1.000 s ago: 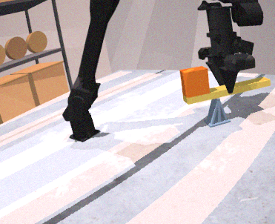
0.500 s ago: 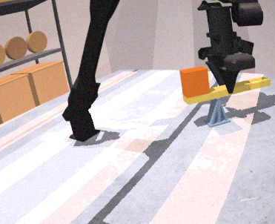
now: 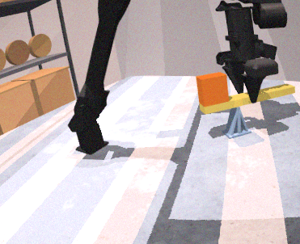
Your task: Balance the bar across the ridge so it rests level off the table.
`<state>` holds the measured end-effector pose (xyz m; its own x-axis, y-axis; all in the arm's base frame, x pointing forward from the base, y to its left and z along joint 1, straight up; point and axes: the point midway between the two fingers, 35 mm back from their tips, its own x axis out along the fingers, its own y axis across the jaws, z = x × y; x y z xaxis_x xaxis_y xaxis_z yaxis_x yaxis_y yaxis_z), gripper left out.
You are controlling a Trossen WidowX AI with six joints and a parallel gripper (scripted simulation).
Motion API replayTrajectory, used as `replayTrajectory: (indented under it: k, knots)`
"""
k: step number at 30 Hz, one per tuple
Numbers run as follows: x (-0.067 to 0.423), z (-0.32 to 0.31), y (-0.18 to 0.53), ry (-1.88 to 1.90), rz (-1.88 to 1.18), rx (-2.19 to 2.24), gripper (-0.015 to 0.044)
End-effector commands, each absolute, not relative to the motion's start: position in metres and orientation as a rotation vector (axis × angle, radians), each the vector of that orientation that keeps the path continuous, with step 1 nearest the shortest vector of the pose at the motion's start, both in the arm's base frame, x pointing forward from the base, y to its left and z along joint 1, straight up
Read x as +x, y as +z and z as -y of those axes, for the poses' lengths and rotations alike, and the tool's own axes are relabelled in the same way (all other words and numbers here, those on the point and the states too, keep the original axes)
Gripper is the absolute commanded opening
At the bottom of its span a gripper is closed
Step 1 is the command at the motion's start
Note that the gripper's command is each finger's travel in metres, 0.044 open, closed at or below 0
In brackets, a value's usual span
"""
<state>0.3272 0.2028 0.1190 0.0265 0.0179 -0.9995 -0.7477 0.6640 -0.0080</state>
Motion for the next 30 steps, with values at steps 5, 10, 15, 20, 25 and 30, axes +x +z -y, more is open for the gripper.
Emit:
replayTrajectory:
  k: [5, 10, 15, 20, 25, 30]
  knots:
    - [0.327, -0.203, 0.119, 0.661, -1.437, -0.653, 0.044]
    - [0.329, -0.204, 0.163, 0.661, -1.402, -0.646, 0.044]
    - [0.323, -0.2, 0.216, 0.661, -1.359, -0.637, 0.044]
    - [0.322, -0.2, 0.218, 0.661, -1.357, -0.637, 0.044]
    - [0.322, -0.2, 0.218, 0.661, -1.357, -0.637, 0.044]
    - [0.322, -0.2, 0.218, 0.661, -1.357, -0.637, 0.044]
